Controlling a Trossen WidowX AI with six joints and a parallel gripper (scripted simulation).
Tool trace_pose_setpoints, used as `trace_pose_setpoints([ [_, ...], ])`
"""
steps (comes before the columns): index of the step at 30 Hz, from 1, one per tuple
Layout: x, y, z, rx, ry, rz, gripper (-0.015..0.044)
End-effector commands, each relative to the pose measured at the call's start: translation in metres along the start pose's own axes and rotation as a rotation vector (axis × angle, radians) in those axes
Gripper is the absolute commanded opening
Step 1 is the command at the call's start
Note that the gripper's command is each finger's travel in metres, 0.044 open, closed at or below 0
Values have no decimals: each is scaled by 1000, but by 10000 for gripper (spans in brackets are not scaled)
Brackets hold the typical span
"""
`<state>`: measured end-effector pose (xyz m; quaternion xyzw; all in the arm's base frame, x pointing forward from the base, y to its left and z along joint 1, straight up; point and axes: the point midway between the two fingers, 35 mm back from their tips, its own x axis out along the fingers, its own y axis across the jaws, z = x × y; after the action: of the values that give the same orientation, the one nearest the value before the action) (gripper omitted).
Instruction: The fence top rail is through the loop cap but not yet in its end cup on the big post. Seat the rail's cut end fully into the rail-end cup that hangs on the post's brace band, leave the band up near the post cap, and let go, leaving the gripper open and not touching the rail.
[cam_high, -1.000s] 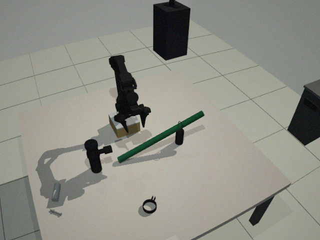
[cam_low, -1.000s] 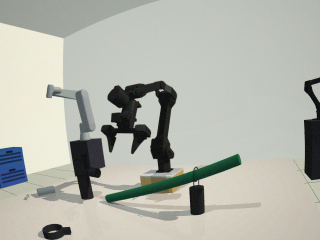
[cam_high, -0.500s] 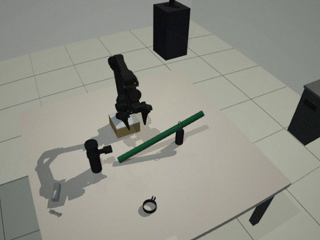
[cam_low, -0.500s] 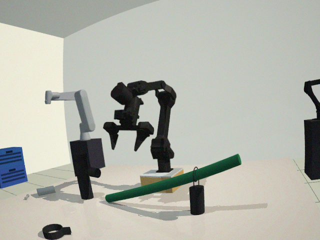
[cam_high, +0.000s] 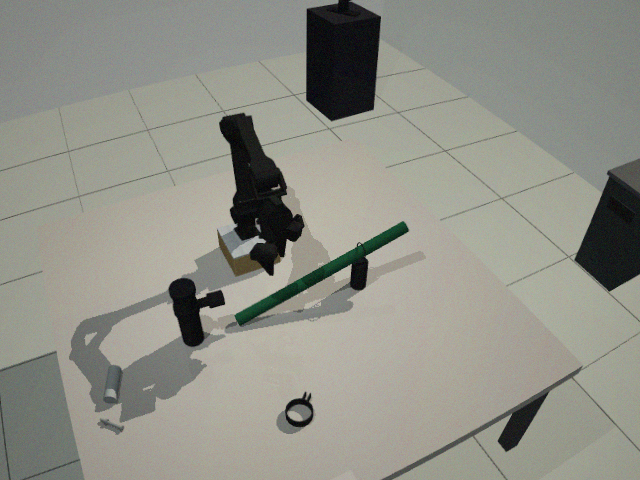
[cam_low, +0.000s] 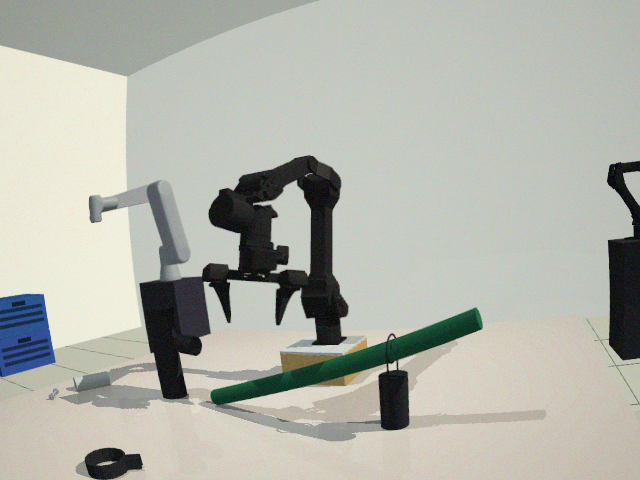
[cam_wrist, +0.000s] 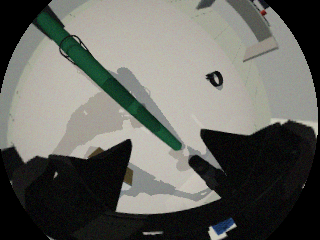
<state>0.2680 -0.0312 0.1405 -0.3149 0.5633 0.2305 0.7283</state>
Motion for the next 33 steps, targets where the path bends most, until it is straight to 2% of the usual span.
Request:
trace_pose_setpoints([
  [1, 38, 11, -2, -672, 82, 229, 440],
  [20, 38, 11, -2, -672, 82, 229, 440],
  [26, 70, 17, -7, -672, 82, 230, 440],
  [33, 76, 18, -8, -672, 82, 230, 440],
])
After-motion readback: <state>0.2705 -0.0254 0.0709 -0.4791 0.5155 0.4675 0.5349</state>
